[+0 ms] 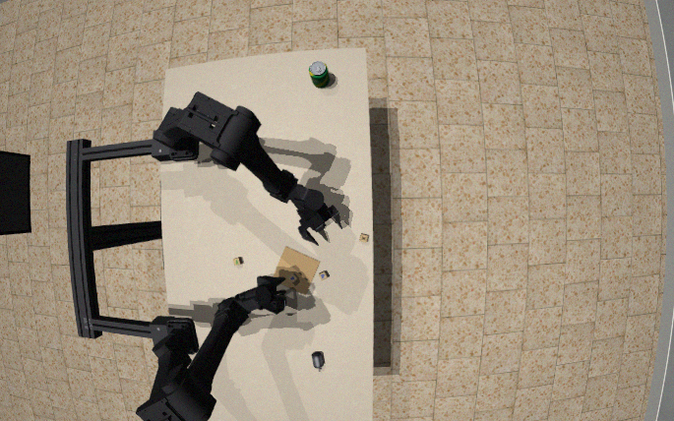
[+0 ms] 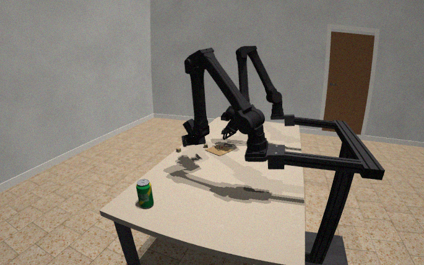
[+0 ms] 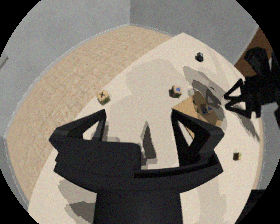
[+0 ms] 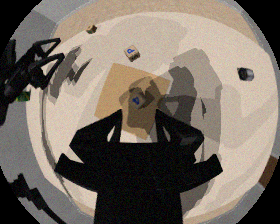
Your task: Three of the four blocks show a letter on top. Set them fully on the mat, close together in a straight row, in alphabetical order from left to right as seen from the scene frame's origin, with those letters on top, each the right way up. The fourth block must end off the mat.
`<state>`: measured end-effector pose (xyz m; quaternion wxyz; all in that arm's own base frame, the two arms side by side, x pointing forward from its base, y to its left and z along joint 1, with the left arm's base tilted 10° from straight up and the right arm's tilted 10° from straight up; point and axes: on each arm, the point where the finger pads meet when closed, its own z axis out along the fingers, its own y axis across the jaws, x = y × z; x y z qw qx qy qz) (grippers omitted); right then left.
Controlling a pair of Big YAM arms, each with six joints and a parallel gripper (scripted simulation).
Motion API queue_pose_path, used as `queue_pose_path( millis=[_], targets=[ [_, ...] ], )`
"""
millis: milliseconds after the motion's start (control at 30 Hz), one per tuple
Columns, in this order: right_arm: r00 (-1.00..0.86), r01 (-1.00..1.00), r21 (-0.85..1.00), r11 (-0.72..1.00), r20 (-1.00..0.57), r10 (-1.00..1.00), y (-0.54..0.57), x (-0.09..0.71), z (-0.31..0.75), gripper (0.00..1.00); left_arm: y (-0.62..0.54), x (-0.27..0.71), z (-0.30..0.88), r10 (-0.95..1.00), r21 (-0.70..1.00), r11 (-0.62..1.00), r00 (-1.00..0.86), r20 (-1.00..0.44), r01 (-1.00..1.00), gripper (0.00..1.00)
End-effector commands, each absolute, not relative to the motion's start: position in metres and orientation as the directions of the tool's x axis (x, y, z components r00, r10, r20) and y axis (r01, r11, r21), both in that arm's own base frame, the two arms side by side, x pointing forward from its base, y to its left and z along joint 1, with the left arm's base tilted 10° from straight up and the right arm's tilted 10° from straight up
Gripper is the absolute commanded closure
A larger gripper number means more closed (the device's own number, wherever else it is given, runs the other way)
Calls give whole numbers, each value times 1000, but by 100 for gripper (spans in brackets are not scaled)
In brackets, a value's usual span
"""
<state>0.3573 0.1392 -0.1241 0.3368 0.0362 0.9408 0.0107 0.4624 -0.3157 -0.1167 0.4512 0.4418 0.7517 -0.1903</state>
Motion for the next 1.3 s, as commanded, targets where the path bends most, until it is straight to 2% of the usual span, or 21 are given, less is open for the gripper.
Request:
queue_pose_path(
  millis=[0,267,367,633,967,1267],
  targets=[
    [-786,259,110,959,-553,276,149,374,-118,51,-308,450,-85,480,168,448,-78,-874,878,0],
    [-777,419,121,900,-464,424,145,381,-121,51,-305,424,-76,462,162,366,-28,-886,916,0],
    [-744,546,113,830,-389,543,144,382,-126,51,-302,405,-69,448,168,308,13,-894,936,0],
    [-646,738,45,673,-239,725,143,384,-141,51,-292,357,-50,388,183,165,106,-915,969,0],
    [-631,765,18,643,-176,756,146,391,-144,51,-283,310,-29,294,183,32,166,-941,983,0],
    [-638,757,30,653,-179,749,154,395,-157,51,-282,307,-28,286,160,27,146,-947,987,0]
  ],
)
